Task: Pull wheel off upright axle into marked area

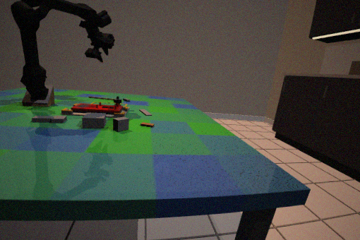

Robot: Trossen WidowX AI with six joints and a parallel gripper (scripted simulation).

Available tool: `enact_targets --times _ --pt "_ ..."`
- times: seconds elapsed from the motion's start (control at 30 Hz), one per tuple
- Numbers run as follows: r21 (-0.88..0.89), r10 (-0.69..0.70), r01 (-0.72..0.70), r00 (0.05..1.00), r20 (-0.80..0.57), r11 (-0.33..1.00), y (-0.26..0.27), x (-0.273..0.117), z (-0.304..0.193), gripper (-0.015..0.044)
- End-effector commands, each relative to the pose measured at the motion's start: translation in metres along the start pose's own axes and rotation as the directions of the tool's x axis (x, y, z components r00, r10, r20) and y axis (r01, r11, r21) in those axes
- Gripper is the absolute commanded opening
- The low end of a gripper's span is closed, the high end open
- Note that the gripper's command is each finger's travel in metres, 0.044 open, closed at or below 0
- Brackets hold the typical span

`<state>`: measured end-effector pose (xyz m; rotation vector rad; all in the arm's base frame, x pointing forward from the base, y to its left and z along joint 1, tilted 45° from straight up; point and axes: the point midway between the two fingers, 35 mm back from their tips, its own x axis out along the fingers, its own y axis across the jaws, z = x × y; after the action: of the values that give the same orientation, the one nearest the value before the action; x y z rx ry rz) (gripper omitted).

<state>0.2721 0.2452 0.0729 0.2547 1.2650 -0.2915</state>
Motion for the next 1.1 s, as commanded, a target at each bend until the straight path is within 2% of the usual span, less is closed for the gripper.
enact_targets --times 0.0,0.1,0.2,0.33,0.4,1.07 --pt "0.294 -0.175 0.156 0.984 0.037 0.943 -0.025 0.019 0.040 0.0300" --pt "0.513 -0.313 0.245 0.949 0.048 0.823 -0.048 0.032 0.070 0.0300" --pt "0.710 -0.454 0.286 0.889 0.053 0.643 -0.075 0.042 0.098 0.0300" --pt "0.894 -0.622 0.246 0.782 0.045 0.374 -0.114 0.052 0.132 0.0300" --pt "0.933 -0.670 0.212 0.741 0.040 0.290 -0.127 0.054 0.143 0.0300" --pt "0.938 -0.676 0.207 0.736 0.039 0.280 -0.139 0.052 0.143 0.0300"
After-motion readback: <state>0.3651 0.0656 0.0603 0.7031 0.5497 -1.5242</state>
